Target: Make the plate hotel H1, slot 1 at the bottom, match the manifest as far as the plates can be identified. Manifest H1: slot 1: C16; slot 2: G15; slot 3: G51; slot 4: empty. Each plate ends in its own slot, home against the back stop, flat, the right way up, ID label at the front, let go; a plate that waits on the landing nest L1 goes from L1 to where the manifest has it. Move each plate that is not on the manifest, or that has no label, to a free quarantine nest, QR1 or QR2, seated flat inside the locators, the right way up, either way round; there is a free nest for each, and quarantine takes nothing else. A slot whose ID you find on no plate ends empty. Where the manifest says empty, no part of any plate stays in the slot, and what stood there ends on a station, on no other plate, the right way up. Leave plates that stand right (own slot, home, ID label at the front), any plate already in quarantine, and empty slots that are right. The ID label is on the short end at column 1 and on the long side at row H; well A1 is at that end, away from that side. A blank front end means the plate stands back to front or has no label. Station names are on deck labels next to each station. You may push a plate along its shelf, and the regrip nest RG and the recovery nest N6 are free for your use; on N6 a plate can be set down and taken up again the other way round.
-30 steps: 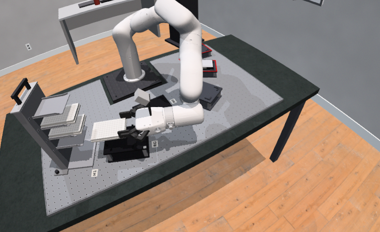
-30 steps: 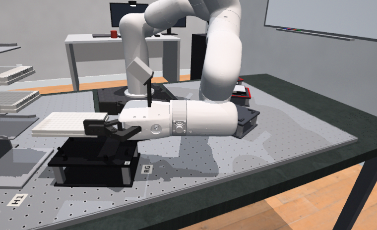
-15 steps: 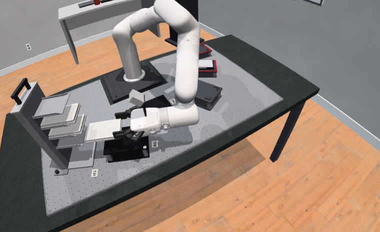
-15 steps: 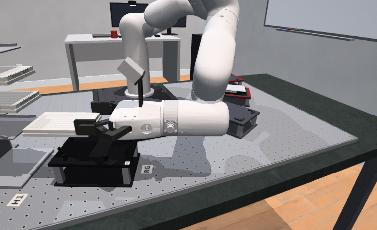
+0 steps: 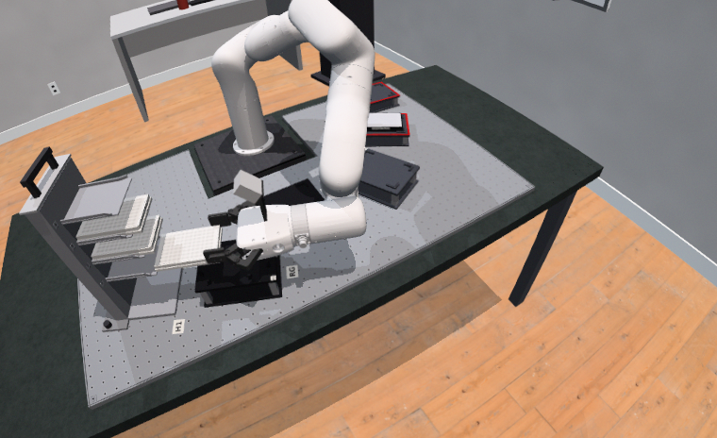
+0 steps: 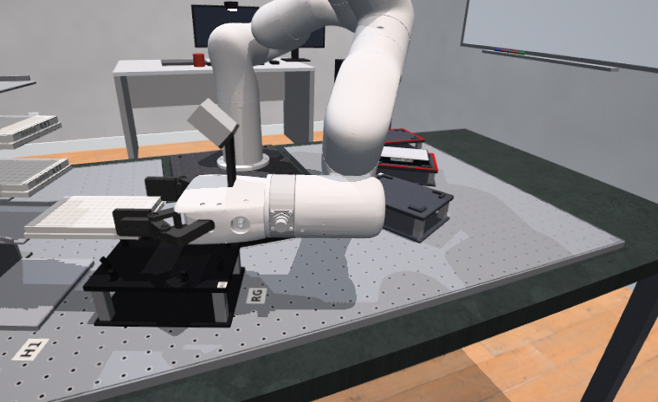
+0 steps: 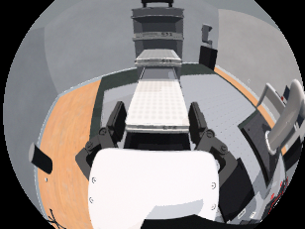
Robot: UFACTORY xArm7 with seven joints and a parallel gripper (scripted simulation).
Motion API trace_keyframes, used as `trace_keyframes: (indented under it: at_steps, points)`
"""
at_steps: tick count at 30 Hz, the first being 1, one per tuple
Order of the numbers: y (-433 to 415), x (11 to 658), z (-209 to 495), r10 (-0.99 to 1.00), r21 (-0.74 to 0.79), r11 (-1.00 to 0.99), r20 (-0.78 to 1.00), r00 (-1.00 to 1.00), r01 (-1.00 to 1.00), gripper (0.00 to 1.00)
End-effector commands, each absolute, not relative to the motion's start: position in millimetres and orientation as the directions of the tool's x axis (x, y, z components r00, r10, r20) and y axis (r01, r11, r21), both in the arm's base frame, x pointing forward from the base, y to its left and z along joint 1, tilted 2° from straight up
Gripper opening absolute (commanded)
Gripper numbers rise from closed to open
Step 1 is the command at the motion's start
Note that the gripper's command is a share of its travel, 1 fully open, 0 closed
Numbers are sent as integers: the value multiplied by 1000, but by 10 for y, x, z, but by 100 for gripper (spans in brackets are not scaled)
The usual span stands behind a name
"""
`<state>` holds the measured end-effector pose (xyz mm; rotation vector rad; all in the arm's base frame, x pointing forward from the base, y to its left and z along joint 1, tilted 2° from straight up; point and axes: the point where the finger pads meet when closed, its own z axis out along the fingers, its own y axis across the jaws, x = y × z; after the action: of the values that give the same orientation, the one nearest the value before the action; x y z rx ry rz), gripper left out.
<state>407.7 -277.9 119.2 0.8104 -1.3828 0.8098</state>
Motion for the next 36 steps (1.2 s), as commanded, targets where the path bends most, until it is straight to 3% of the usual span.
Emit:
trace_keyframes:
  at_steps: [1,36]
  points:
    - [-2837,4052,1211,16,11,502,1000,22,-865,0]
    - [-3195,3844,1222,16,11,503,1000,23,-864,0]
